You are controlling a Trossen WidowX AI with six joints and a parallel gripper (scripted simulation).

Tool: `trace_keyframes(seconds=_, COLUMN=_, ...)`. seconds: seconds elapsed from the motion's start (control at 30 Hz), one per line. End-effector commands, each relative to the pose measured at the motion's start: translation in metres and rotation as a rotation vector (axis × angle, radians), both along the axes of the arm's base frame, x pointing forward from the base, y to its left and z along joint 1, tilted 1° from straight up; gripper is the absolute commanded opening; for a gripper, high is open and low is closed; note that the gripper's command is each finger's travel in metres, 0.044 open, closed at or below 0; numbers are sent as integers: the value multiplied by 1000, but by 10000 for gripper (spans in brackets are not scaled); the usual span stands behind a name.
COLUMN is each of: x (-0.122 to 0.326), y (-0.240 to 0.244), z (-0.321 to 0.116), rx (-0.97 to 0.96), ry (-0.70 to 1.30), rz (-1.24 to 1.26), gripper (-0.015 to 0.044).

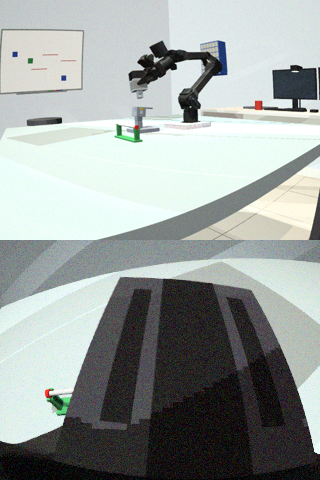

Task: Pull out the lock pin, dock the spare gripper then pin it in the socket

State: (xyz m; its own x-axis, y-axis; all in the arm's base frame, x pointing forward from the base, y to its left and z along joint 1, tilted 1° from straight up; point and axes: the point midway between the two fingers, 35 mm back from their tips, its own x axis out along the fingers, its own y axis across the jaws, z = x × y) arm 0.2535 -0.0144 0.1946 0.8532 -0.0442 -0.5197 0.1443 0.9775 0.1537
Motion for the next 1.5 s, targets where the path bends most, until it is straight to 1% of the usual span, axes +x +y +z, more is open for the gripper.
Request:
trace_keyframes(seconds=0.0, x=-3, y=2, z=4, rx=-70, ry=-54, rz=32, gripper=0)
trace_keyframes(seconds=0.27, x=-10, y=6, z=2, rx=-190, ry=-121, rz=88, gripper=0)
trace_keyframes(seconds=0.57, x=-9, y=6, z=1, rx=-194, ry=-122, rz=89, gripper=0)
trace_keyframes(seconds=1.47, x=-3, y=4, z=-38, rx=-195, ry=-116, rz=88, gripper=0)
